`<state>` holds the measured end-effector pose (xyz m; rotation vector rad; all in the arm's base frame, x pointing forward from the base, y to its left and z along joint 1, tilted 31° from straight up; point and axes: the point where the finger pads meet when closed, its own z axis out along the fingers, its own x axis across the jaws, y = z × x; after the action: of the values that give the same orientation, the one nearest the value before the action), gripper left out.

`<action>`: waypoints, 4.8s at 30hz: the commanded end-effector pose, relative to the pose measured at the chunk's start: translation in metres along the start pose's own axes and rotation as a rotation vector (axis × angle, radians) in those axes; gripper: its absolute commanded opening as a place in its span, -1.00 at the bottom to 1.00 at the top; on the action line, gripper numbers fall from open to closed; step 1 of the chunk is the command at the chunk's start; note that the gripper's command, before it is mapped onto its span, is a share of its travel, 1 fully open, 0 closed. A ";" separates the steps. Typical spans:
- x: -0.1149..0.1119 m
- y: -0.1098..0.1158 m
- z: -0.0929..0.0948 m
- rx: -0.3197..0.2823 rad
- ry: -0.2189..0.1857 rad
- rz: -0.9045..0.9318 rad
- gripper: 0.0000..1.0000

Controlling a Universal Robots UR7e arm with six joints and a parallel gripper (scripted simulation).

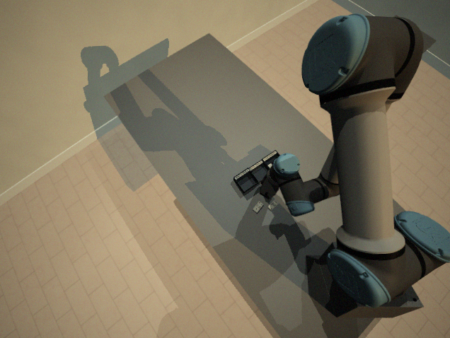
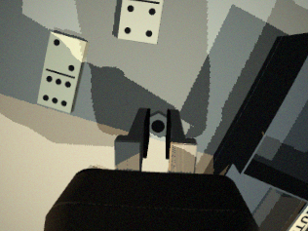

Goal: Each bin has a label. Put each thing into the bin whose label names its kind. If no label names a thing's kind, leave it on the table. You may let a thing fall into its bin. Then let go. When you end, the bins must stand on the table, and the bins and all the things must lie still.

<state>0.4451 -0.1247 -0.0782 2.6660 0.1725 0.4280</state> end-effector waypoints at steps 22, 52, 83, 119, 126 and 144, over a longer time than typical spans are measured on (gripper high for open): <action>0.000 0.000 -0.030 -0.001 0.001 0.000 -0.32; 0.000 0.000 -0.064 -0.001 0.001 0.000 -0.32; 0.066 0.070 -0.067 0.000 0.001 0.387 -0.32; 0.063 0.067 -0.023 0.000 0.001 0.387 -0.32; 0.063 0.066 -0.015 0.000 0.001 0.387 -0.32; 0.062 0.066 -0.015 0.000 0.001 0.387 0.27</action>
<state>0.5019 -0.1663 -0.0200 2.6978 -0.3497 0.5451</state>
